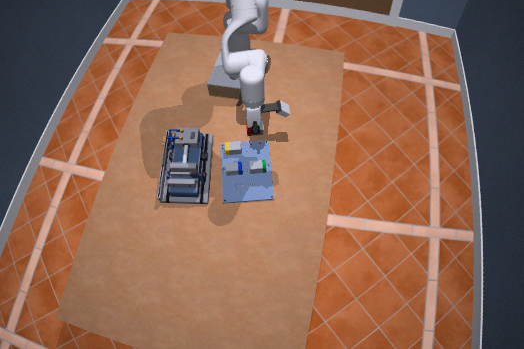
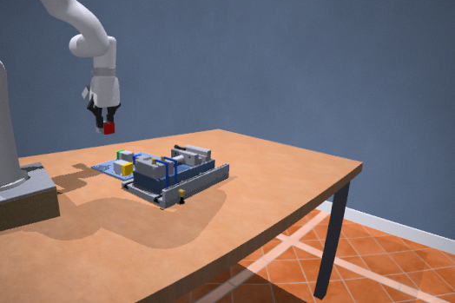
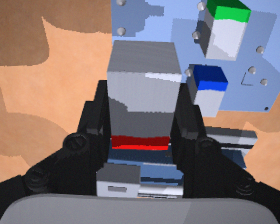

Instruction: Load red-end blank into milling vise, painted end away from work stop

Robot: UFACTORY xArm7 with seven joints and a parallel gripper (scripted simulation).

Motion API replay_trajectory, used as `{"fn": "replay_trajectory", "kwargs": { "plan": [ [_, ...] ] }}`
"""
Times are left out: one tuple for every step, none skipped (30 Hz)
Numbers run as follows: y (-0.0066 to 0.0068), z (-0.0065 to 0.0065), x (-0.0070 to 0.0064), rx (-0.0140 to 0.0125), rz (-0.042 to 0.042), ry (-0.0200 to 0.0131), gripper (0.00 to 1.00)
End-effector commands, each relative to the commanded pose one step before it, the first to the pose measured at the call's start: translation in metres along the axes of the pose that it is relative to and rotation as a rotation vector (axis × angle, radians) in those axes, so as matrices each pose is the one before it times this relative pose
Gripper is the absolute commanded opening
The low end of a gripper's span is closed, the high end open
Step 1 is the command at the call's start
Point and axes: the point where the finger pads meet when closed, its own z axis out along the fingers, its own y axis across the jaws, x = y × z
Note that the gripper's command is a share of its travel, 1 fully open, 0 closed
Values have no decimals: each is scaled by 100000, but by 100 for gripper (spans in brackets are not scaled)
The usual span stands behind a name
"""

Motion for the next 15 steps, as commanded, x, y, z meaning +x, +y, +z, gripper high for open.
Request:
{"fn": "replay_trajectory", "kwargs": {
  "plan": [
    [152,-140,7,-437,5,11,0],
    [0,0,0,0,0,0,0],
    [0,0,0,0,0,0,0],
    [0,9,0,0,887,0,0],
    [0,11,0,0,887,0,0],
    [0,11,0,0,887,0,0],
    [0,11,0,0,887,0,0],
    [0,11,0,0,887,0,0],
    [0,11,0,0,887,0,0],
    [0,11,0,0,887,0,0],
    [0,11,0,0,887,0,0],
    [0,11,0,0,887,0,0],
    [0,11,0,0,887,0,0],
    [0,0,0,0,0,0,0],
    [0,0,0,0,0,0,0]
  ]
}}
